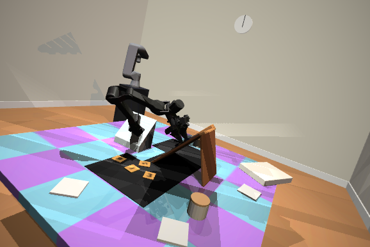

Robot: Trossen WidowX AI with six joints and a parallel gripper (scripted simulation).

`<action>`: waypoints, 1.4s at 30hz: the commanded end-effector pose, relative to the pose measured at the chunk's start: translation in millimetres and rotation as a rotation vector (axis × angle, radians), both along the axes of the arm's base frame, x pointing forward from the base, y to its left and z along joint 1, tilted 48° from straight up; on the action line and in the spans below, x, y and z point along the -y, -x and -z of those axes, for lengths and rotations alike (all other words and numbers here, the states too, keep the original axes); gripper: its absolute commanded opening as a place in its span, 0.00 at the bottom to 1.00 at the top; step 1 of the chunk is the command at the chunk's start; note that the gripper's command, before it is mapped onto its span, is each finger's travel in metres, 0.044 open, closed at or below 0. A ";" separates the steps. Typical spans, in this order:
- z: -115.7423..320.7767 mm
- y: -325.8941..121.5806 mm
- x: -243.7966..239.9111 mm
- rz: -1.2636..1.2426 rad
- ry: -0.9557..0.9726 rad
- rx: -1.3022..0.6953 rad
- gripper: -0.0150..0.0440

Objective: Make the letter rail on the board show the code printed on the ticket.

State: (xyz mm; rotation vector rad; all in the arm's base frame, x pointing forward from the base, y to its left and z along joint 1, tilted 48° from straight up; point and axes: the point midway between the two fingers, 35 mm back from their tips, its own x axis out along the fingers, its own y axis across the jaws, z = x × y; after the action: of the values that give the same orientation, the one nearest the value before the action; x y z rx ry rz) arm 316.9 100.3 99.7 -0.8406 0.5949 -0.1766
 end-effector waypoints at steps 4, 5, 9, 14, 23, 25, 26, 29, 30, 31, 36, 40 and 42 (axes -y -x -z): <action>1.6 -1.2 -3.8 0.005 -0.005 0.008 0.25; 2.1 -1.2 -4.3 0.005 -0.005 0.008 0.25; 3.8 -1.0 -5.9 0.005 -0.005 0.008 0.25; 6.1 -0.8 -7.9 0.005 -0.005 0.008 0.25; 10.1 -0.3 -11.4 0.005 -0.005 0.008 0.25; 10.9 -0.2 -12.2 0.005 -0.005 0.008 0.25; 11.3 -0.2 -12.6 0.005 -0.005 0.008 0.25; 12.7 0.0 -13.8 0.005 -0.006 0.008 0.25; 13.1 0.0 -14.2 0.005 -0.006 0.008 0.25; 13.6 0.0 -14.6 0.005 -0.006 0.008 0.25; 15.7 0.3 -16.5 0.005 -0.006 0.009 0.25; 17.4 0.4 -18.0 0.005 -0.006 0.009 0.25; 18.2 0.5 -18.8 0.005 -0.006 0.009 0.25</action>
State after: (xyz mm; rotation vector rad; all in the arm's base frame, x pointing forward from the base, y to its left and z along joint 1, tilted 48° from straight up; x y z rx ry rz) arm 314.9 116.9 81.3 -0.8399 0.5953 -0.1762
